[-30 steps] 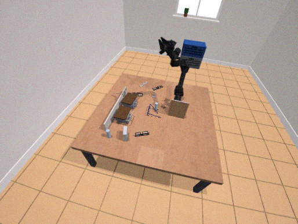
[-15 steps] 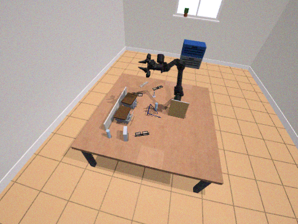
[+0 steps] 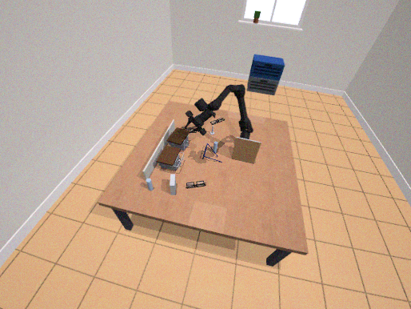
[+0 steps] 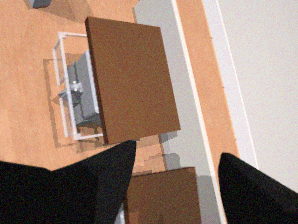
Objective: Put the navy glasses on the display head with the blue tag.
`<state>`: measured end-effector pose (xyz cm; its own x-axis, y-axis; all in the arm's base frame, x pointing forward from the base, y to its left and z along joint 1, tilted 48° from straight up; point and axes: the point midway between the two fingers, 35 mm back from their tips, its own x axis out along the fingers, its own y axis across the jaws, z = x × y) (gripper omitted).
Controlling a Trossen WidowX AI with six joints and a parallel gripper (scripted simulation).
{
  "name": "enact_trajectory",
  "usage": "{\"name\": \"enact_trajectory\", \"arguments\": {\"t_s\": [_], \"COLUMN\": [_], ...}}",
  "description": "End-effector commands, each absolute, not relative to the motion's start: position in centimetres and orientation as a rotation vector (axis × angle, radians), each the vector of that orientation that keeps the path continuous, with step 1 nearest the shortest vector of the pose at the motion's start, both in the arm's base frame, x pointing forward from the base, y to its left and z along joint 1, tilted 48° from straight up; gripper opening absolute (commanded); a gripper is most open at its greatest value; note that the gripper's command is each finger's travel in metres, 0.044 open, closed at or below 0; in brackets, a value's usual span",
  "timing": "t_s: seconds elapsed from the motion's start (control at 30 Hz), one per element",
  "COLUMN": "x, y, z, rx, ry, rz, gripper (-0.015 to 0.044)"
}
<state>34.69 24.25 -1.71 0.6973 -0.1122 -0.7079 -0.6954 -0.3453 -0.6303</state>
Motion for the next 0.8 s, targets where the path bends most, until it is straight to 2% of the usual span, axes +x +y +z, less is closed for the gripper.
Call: {"name": "enact_trajectory", "arguments": {"t_s": [0.0,0.33,0.6,0.7,0.77], "x": [33.5,26.7,26.9,26.9,26.9], "y": [18.4,5.9,5.3,5.3,5.3], "z": [-6.2,-11.5,-11.1,-11.1,-11.1], "rx": [-1.923,-1.994,-1.995,-1.995,-1.995], "ry": [0.937,1.631,1.644,1.644,1.644], "rz": [0.727,0.826,0.827,0.827,0.827], "gripper": [0.0200,0.0200,0.0200,0.0121,0.0120]}}
